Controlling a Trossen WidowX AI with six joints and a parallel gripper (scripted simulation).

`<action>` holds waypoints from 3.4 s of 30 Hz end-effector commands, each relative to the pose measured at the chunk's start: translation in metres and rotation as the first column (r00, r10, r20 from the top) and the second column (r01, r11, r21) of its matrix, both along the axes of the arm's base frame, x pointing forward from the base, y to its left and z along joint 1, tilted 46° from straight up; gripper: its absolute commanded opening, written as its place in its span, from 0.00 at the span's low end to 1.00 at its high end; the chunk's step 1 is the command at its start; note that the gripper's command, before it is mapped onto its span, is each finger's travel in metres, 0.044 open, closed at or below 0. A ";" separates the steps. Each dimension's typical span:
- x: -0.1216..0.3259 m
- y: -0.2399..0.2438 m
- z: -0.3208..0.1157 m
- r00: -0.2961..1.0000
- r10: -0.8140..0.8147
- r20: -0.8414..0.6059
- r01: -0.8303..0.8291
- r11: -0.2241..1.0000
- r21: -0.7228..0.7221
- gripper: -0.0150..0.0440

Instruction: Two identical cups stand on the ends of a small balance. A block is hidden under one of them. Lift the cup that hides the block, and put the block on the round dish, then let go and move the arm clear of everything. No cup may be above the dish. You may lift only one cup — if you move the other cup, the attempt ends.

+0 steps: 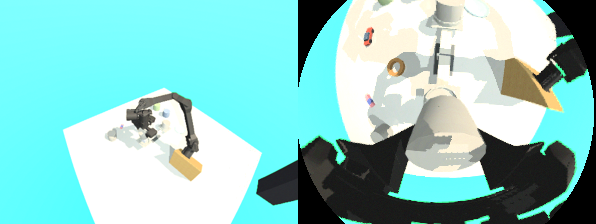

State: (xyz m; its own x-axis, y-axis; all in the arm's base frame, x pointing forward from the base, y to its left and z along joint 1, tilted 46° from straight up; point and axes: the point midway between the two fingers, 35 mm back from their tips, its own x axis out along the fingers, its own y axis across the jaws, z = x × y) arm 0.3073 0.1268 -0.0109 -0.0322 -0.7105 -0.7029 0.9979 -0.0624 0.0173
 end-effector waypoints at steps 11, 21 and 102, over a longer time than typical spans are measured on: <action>0.000 0.000 0.000 1.000 0.001 -0.001 -0.001 1.000 0.000 0.25; 0.000 0.000 0.000 1.000 0.001 -0.001 -0.001 1.000 0.000 0.25; -0.046 0.000 -0.153 1.000 -0.004 0.019 0.003 1.000 0.020 1.00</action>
State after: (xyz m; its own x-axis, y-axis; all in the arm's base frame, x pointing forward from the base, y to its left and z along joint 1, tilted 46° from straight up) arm 0.2572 0.1042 -0.1807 -0.0381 -0.7079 -0.7052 0.9972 -0.0721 0.0185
